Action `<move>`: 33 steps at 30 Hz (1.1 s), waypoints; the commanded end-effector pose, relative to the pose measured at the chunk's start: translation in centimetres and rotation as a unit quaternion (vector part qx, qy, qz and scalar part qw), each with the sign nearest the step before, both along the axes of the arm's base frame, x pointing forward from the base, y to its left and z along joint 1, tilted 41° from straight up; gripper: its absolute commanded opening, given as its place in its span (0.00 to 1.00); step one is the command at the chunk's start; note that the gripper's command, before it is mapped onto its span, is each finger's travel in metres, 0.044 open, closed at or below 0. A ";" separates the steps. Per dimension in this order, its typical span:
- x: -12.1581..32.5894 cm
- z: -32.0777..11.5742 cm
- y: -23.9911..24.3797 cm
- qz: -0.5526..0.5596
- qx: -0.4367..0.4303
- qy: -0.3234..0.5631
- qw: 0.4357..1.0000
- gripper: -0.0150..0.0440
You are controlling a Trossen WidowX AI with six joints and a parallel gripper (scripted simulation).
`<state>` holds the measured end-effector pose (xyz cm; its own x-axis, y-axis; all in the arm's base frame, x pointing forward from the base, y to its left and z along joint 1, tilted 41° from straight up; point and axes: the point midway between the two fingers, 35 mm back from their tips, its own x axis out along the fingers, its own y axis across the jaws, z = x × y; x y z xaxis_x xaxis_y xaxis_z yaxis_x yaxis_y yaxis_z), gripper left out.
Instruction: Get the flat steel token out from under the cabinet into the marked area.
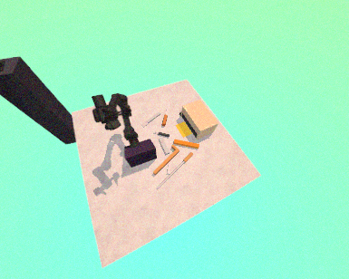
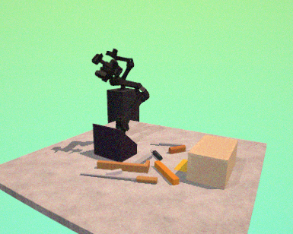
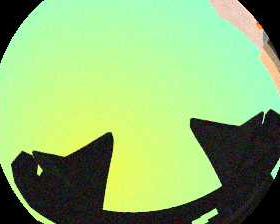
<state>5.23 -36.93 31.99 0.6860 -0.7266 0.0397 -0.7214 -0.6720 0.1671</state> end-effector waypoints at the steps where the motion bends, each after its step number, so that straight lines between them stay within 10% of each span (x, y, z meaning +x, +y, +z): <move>1: 0.0 0.0 0.0 0.000 0.000 0.000 1.000 0.89; 20: -0.1 -1.1 0.9 0.000 0.000 0.000 1.000 0.25; 33: -0.2 -1.2 0.7 -0.002 0.004 0.000 1.000 0.25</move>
<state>5.04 -36.27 30.84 0.6833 -0.7293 0.0352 -0.7240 -0.6705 0.1617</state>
